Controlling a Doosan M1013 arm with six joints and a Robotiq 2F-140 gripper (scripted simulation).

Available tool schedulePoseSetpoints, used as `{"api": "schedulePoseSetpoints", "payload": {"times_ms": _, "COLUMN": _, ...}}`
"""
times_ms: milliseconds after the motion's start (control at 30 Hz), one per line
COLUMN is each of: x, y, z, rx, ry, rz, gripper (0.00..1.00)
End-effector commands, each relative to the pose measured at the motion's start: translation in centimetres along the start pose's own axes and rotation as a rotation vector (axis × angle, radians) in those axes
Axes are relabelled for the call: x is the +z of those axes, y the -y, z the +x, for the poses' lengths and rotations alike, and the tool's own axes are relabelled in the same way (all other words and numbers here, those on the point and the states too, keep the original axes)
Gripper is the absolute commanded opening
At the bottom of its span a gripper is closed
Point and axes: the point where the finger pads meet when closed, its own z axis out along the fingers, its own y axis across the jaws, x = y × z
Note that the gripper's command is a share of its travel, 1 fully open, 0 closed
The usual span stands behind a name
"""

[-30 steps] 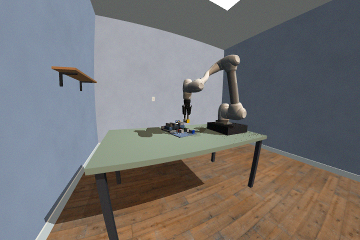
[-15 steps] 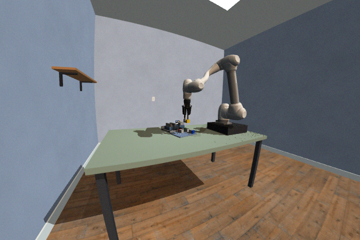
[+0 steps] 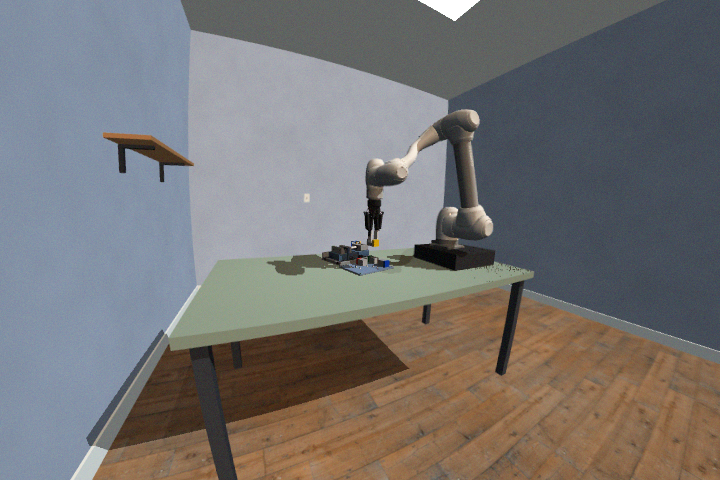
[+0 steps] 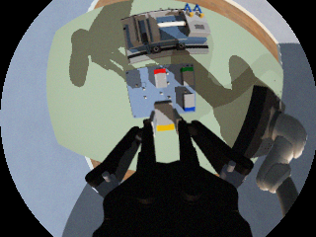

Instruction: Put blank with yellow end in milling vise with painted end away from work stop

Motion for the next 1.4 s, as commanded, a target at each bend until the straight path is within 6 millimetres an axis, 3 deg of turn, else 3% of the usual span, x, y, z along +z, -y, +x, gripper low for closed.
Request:
{"api": "schedulePoseSetpoints", "payload": {"times_ms": 0, "x": 0.04, "y": 0.00, "z": 0.00, "rx": 0.000, "ry": 0.000, "rz": 0.000, "gripper": 0.00}}
{"api": "schedulePoseSetpoints", "payload": {"times_ms": 933, "x": 0.36, "y": 0.00, "z": 0.00, "rx": 0.000, "ry": 0.000, "rz": 0.000, "gripper": 0.00}}
{"api": "schedulePoseSetpoints", "payload": {"times_ms": 1367, "x": 0.54, "y": 0.00, "z": 0.00, "rx": -0.199, "ry": 0.000, "rz": 0.000, "gripper": 0.00}}
